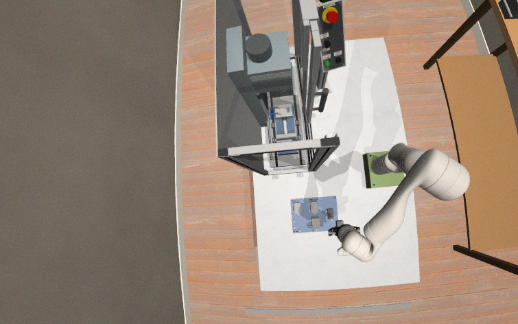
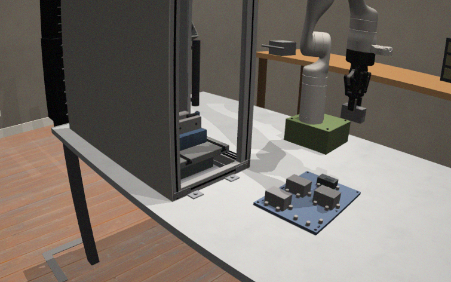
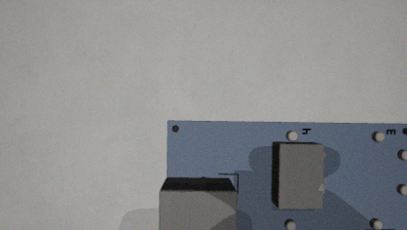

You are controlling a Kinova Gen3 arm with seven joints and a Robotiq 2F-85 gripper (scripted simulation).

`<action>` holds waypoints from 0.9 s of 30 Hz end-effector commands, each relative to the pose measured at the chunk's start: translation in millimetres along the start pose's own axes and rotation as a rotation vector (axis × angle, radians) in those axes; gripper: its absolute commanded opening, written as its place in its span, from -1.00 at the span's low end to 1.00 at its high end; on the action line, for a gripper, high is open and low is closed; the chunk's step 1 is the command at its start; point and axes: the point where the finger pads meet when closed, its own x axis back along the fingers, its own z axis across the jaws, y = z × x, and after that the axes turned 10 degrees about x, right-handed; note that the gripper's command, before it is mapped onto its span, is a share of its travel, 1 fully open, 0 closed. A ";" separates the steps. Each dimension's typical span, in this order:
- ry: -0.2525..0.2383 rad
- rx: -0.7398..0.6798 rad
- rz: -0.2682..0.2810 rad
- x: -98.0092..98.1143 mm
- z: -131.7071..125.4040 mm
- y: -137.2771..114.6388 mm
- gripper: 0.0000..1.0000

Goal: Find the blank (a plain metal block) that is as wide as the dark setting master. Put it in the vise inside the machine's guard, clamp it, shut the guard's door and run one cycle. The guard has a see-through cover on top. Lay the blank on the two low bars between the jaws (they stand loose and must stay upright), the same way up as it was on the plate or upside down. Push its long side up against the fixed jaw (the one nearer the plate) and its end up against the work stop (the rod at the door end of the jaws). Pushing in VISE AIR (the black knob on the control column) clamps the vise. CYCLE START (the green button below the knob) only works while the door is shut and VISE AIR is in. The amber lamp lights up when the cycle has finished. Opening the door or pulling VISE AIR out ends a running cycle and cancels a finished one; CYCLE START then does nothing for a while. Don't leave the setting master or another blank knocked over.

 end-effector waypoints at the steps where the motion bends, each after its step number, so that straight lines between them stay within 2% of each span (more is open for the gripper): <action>1: 0.007 -0.002 0.006 1.7 -1.1 -2.8 -0.80; 2: 0.007 -0.002 0.006 1.7 -1.1 -2.8 -0.80; 7: 0.007 -0.002 0.006 2.6 -48.1 -14.3 -0.80; 19: 0.007 -0.002 0.006 2.6 -48.1 -14.3 -0.80; 27: 0.006 -0.002 0.006 2.9 -60.0 -17.6 -0.80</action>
